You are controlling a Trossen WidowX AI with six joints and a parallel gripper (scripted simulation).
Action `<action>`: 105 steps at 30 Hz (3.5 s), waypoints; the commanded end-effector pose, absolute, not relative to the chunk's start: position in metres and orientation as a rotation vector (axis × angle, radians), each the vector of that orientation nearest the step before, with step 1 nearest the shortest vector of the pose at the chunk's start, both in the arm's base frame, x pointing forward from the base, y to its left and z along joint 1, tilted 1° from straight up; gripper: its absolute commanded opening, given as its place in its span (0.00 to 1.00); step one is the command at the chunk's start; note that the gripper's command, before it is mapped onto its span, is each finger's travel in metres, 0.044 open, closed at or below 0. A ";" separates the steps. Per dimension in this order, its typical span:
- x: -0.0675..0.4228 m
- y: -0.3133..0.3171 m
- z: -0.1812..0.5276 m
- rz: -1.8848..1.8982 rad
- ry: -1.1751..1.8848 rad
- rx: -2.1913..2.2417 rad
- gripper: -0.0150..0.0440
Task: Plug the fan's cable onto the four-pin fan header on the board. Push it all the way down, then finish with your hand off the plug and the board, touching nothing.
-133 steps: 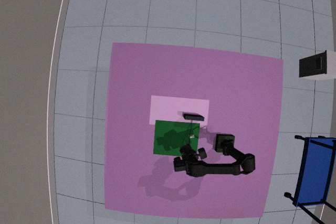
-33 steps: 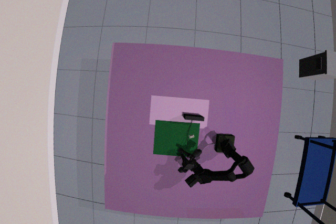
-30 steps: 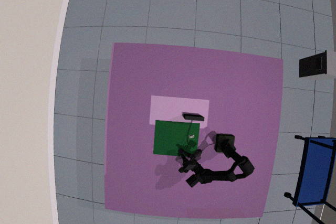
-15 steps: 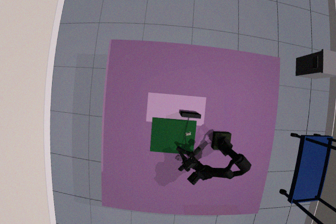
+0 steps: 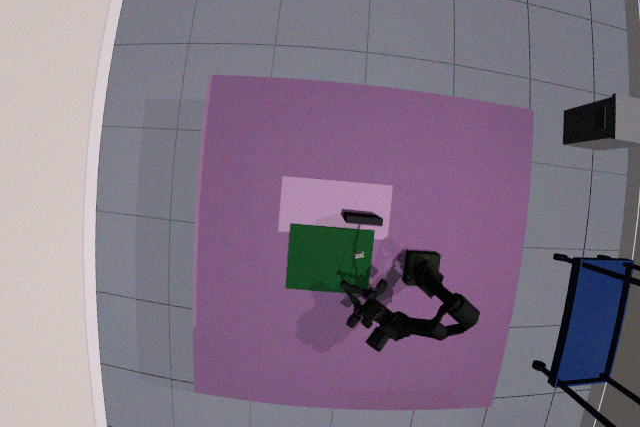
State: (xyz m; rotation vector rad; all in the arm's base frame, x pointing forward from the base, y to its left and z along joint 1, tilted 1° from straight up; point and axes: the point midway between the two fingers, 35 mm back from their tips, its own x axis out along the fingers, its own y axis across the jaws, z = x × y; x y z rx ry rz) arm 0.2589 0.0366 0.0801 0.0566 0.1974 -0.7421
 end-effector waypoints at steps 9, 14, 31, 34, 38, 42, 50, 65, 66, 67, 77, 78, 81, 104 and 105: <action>0.256 0.037 0.086 -0.740 0.176 0.058 0.25; 0.256 0.037 0.086 -0.740 0.176 0.058 0.25; 0.255 0.036 0.089 -0.743 0.170 0.056 0.25; 0.254 0.036 0.086 -0.743 0.170 0.056 0.25; 0.254 0.037 0.083 -0.743 0.171 0.056 0.25; 0.253 0.038 0.079 -0.743 0.171 0.057 0.25; 0.252 0.039 0.071 -0.743 0.171 0.057 0.25; 0.250 0.040 0.058 -0.743 0.171 0.056 0.25; 0.250 0.040 0.057 -0.743 0.171 0.056 0.25; 0.250 0.040 0.056 -0.743 0.171 0.056 0.25; 0.250 0.040 0.047 -0.743 0.171 0.056 0.25; 0.250 0.040 0.046 -0.743 0.171 0.056 0.25; 0.250 0.040 0.043 -0.743 0.171 0.056 0.25; 0.250 0.040 0.022 -0.743 0.171 0.056 0.25; 0.250 0.040 0.021 -0.743 0.171 0.056 0.25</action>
